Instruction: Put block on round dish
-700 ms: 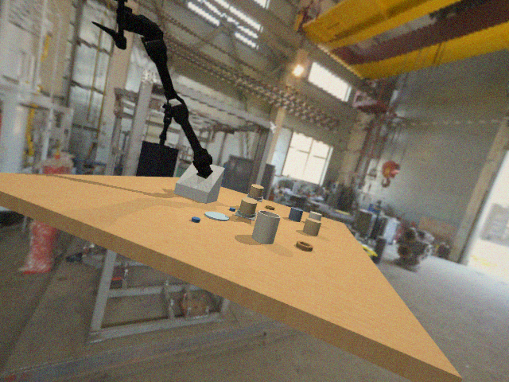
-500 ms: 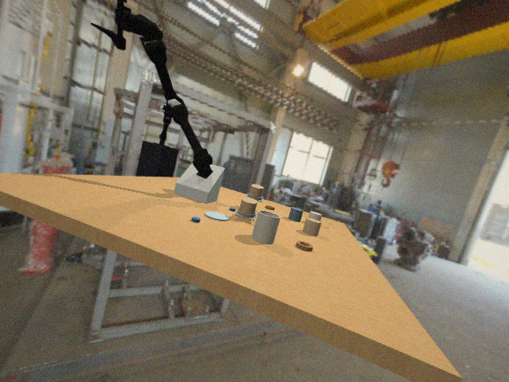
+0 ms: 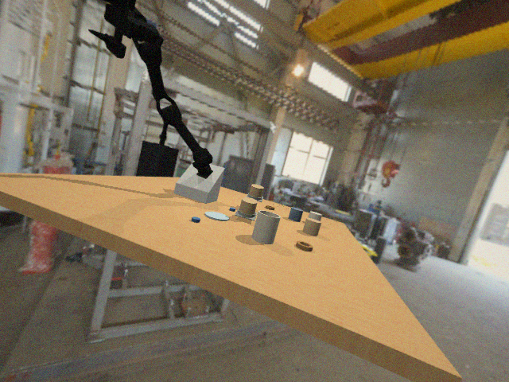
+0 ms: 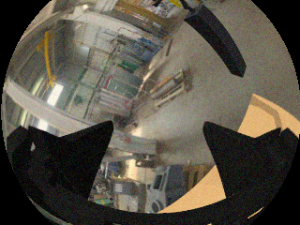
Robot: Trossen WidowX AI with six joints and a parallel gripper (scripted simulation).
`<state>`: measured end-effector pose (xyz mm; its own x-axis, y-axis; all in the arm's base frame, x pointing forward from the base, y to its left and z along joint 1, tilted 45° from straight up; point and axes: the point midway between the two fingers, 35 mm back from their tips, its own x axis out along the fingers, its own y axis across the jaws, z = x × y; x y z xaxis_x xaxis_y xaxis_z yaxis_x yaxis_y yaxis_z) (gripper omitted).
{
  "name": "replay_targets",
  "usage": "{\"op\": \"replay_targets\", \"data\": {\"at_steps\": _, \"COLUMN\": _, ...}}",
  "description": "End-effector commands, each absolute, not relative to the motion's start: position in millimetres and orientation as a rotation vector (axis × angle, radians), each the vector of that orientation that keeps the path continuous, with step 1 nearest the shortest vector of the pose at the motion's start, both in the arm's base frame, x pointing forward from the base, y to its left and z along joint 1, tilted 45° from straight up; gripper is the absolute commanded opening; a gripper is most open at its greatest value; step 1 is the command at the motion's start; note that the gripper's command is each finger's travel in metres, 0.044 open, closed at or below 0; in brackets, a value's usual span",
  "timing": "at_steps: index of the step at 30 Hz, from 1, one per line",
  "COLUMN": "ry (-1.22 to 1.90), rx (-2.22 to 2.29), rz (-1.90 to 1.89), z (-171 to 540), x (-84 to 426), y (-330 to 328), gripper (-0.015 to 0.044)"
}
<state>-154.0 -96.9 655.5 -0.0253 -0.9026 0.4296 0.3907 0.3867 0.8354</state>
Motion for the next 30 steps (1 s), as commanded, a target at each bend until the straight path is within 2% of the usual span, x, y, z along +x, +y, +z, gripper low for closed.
{"op": "replay_targets", "data": {"at_steps": 1, "ry": -1.047, "rx": 0.560, "rz": -1.075, "z": 651.6, "x": -105.9, "y": -114.0, "gripper": 0.0440}}
{"op": "replay_targets", "data": {"at_steps": 9, "ry": -0.782, "rx": 0.538, "rz": -0.976, "z": 629.8, "x": -4.8, "y": -130.4, "gripper": 0.0440}}
{"op": "replay_targets", "data": {"at_steps": 15, "ry": -0.619, "rx": 0.475, "rz": -0.916, "z": 609.0, "x": 44.1, "y": -128.1, "gripper": 0.0440}}
{"op": "replay_targets", "data": {"at_steps": 30, "ry": -0.188, "rx": 0.326, "rz": -0.698, "z": 516.0, "x": 187.7, "y": -74.1, "gripper": 0.0440}}
